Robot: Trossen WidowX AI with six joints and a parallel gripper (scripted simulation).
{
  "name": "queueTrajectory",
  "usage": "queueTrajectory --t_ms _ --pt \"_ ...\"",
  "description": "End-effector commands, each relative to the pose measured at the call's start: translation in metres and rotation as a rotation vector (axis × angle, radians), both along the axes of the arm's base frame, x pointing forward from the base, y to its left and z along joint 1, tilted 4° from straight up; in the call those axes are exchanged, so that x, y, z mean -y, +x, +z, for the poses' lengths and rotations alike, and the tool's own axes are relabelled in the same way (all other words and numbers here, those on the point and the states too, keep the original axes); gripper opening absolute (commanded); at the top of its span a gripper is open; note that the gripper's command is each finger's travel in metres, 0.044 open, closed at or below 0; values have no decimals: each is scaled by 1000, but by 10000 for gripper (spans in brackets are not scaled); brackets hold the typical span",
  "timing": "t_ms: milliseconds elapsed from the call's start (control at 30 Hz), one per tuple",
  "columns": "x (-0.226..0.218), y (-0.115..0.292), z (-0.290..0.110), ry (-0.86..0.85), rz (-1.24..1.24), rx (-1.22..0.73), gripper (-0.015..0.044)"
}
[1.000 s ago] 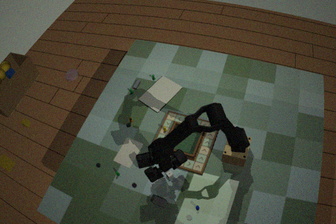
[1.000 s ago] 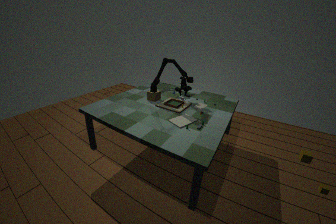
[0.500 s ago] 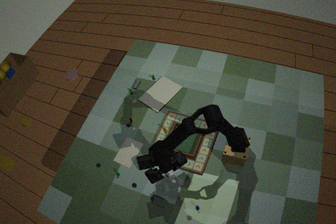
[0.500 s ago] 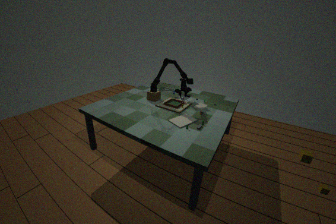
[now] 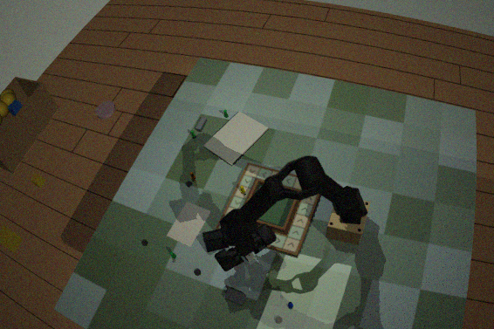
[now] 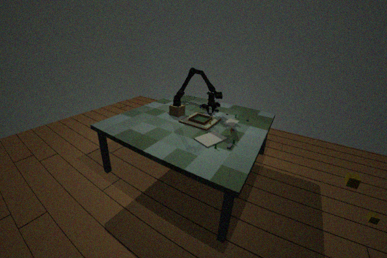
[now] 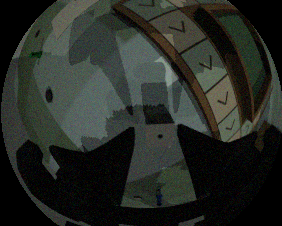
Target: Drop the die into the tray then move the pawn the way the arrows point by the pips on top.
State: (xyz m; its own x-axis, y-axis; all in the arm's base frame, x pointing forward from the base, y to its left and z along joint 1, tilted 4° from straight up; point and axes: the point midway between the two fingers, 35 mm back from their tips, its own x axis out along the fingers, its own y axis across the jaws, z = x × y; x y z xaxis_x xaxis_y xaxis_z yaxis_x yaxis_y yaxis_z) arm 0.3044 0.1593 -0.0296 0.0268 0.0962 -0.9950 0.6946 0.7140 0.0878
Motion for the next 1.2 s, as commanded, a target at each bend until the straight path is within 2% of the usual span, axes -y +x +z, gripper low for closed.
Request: queueTrajectory --t_ms 0,267,367,667,967,1167 --pt "2 -2 -4 -9 -4 -8 118" --pt "2 -2 -4 -9 -4 -8 64" --pt "2 1 -1 -8 -16 7 0" --pt "4 9 39 -6 -31 24 0" --pt "10 -3 113 -9 -5 -5 0" --pt "10 -5 119 -9 -4 -7 0"
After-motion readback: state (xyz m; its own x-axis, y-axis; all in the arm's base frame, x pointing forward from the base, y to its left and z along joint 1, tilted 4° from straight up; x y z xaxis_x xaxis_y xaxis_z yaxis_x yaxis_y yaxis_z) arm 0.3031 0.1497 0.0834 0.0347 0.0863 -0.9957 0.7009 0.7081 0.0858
